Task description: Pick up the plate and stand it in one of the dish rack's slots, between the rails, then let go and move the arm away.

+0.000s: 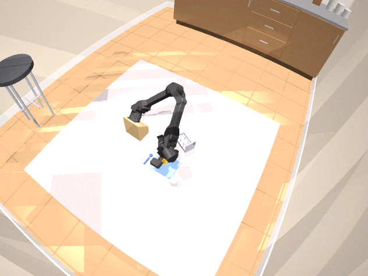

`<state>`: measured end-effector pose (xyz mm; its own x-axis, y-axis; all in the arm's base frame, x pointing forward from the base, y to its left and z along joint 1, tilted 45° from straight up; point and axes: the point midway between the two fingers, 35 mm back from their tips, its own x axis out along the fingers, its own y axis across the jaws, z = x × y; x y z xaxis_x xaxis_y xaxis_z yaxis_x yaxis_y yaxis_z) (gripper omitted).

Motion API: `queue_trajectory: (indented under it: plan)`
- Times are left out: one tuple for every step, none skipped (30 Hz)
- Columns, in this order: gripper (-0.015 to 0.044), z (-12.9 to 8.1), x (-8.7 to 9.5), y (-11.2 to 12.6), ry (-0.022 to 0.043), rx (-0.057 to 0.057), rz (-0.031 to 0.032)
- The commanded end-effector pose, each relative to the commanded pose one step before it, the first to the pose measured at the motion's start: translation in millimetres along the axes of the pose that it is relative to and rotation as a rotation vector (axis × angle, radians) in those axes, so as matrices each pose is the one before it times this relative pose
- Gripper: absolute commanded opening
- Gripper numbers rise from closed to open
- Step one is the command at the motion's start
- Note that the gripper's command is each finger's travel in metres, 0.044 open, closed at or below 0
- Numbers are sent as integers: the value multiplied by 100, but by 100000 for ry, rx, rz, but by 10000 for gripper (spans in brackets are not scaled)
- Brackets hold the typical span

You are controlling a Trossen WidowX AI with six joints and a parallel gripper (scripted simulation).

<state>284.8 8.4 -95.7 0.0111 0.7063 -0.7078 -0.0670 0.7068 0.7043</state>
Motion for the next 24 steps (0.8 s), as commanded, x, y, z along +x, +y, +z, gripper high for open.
queue_trajectory:
  plan:
    - [195, 233, -738, -126, -187, 265, -103]
    - [169, 146, -538, -98, -36, 28, -182]
    - [143, 135, -546, -93, -30, 27, -170]
    - [116, 124, -553, -88, -24, 26, -158]
    - [90, 112, -560, -82, -19, 25, -146]
    - [64, 101, -567, -77, -14, 24, -133]
    - [38, 89, -573, -71, -10, 22, -121]
    - [11, 78, -579, -65, -5, 21, -108]
    - [0, 82, -552, -69, -2, 17, -90]
    - [0, 71, -557, -63, 2, 15, -78]
    - [0, 60, -563, -57, 5, 14, -67]
    - [0, 50, -567, -51, 8, 12, -55]
    - [0, 39, -572, -44, 11, 10, -44]
    - [0, 28, -576, -38, 13, 8, -32]
    - [0, 17, -580, -31, 15, 6, -20]
    - [0, 6, -584, -24, 17, 4, -9]
    - [0, -5, -587, -17, 19, 2, 3]
    - [0, -16, -591, -9, 20, 0, 15]
    - [0, 37, -466, -34, 14, -6, 24]
    - [0, 30, -468, -30, 15, -7, 30]
    - [0, 22, -471, -25, 15, -9, 37]
    - [0, 15, -473, -20, 15, -10, 44]
    - [0, 8, -475, -15, 15, -12, 51]
    - [0, 0, -477, -10, 15, -13, 58]
